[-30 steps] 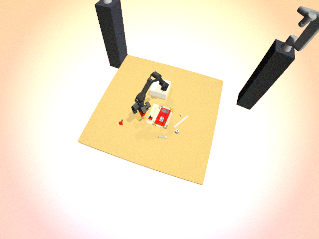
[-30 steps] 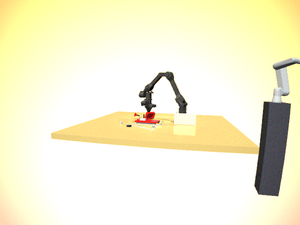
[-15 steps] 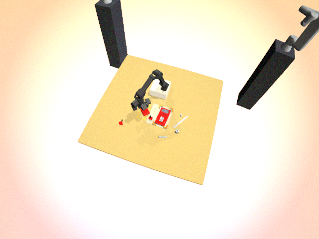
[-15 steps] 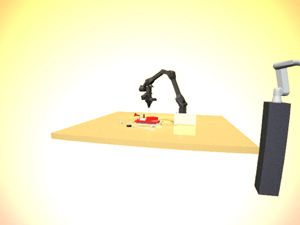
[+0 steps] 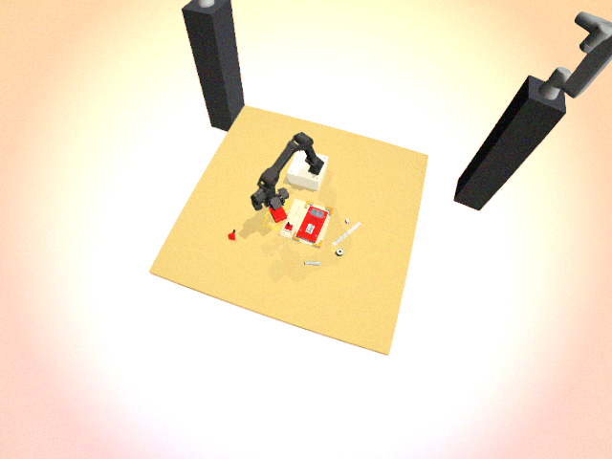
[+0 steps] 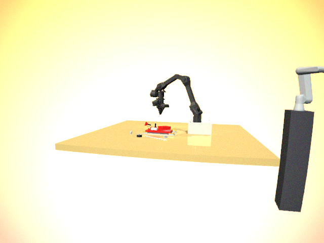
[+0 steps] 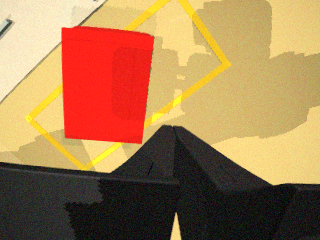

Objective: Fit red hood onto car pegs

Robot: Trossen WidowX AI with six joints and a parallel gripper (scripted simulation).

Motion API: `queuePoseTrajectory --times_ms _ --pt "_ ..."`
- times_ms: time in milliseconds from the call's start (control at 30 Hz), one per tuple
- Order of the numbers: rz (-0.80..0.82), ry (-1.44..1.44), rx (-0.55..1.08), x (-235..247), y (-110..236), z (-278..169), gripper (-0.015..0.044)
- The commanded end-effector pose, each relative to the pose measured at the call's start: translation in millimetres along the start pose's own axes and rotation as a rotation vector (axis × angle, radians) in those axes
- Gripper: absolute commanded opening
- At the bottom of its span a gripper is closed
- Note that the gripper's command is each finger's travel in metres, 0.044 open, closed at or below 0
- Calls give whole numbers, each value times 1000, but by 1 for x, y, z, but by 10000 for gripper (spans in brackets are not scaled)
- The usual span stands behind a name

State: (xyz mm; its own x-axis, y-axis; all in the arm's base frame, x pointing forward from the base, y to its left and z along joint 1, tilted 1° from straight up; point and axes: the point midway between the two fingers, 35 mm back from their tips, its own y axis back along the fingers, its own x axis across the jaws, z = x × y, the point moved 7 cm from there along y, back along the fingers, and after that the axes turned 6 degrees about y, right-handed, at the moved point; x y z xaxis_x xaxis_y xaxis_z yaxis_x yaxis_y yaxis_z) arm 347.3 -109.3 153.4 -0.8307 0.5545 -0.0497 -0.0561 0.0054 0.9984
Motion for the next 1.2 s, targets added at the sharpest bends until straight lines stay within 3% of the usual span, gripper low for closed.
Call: queuePoseTrajectory --times_ms 0,200,567,767,1167 --pt "-1 0 0 0 0 0 0" --pt "-1 0 0 0 0 0 0" --pt "14 -14 2 44 -44 -12 289" --pt "15 -15 2 47 -47 -13 440" --pt "15 -15 2 47 -55 -13 440"
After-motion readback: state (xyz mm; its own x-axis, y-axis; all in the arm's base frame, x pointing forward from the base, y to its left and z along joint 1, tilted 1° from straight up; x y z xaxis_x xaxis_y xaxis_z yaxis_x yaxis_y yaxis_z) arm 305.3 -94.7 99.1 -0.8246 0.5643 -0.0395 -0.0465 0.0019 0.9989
